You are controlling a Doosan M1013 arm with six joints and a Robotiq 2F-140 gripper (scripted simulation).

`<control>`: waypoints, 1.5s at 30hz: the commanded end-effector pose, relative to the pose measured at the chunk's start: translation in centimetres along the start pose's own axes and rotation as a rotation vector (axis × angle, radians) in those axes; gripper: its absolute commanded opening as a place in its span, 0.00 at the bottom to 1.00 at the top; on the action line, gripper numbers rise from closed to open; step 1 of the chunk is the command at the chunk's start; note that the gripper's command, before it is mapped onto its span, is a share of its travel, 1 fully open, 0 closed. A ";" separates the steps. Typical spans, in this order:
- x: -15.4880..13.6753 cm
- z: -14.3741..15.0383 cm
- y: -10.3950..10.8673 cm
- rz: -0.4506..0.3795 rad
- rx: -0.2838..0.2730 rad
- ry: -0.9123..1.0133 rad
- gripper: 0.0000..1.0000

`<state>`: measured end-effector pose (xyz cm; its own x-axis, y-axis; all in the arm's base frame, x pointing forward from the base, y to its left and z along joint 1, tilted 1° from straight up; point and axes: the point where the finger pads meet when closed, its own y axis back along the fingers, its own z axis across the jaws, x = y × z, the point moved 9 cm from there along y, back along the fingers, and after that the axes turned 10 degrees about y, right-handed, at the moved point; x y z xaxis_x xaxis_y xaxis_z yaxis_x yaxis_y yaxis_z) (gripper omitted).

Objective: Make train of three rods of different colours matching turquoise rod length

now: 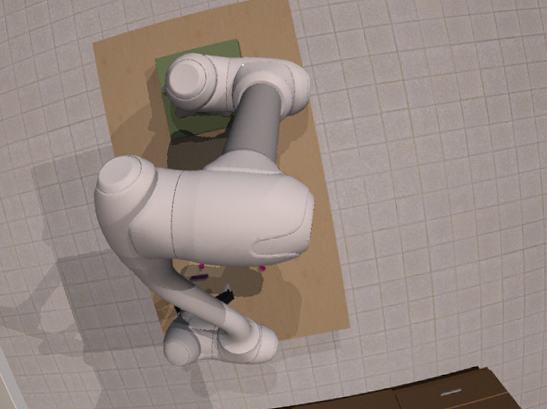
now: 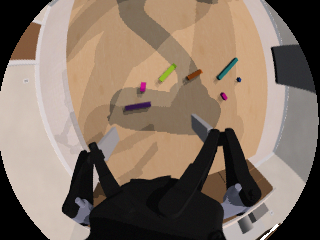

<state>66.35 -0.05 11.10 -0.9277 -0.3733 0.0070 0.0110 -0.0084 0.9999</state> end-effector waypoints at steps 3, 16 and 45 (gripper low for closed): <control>0.0 0.0 0.0 0.000 0.000 0.000 1.00; 0.0 0.0 0.0 0.000 0.000 0.000 1.00; 0.7 3.9 0.1 0.000 0.000 -0.344 1.00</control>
<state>65.05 2.00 11.19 -0.9851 -0.1719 0.0077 0.0114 -0.0205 0.9997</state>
